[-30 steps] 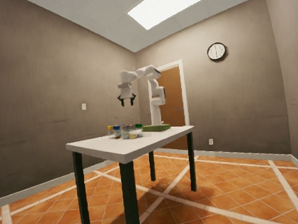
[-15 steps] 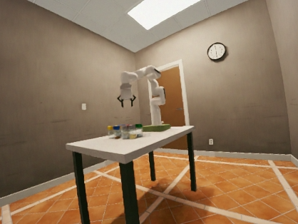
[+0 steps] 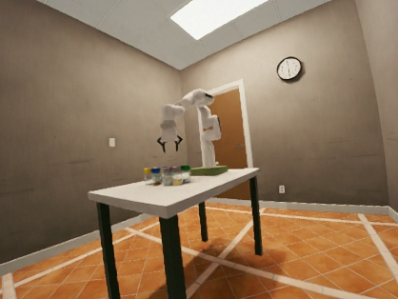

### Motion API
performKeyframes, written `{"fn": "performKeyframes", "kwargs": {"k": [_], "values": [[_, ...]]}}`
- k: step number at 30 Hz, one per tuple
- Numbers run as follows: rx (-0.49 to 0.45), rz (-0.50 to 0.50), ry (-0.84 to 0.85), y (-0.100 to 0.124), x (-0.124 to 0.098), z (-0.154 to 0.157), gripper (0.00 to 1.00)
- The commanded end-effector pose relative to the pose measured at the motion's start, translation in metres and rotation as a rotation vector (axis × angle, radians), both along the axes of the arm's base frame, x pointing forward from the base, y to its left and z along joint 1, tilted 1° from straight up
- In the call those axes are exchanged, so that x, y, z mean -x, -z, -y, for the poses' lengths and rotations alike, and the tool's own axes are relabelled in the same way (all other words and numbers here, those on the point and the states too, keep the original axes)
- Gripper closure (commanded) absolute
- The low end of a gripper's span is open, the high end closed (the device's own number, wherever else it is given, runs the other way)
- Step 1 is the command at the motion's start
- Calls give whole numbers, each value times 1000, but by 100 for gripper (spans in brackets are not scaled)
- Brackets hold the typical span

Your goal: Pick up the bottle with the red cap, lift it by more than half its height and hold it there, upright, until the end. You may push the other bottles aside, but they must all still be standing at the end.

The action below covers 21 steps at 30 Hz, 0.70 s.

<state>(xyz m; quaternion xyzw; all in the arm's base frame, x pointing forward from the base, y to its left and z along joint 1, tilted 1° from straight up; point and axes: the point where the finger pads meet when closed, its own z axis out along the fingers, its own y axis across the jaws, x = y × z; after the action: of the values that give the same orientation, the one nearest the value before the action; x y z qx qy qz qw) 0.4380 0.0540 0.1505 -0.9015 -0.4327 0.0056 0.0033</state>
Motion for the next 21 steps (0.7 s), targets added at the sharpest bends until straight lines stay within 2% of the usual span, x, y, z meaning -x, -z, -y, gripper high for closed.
{"fn": "performKeyframes", "kwargs": {"k": [1,11,21], "values": [[-1,9,0,-1,-3,0,21],[-3,8,6,57,2,-1,21],[-3,3,-1,56,4,0,21]]}}
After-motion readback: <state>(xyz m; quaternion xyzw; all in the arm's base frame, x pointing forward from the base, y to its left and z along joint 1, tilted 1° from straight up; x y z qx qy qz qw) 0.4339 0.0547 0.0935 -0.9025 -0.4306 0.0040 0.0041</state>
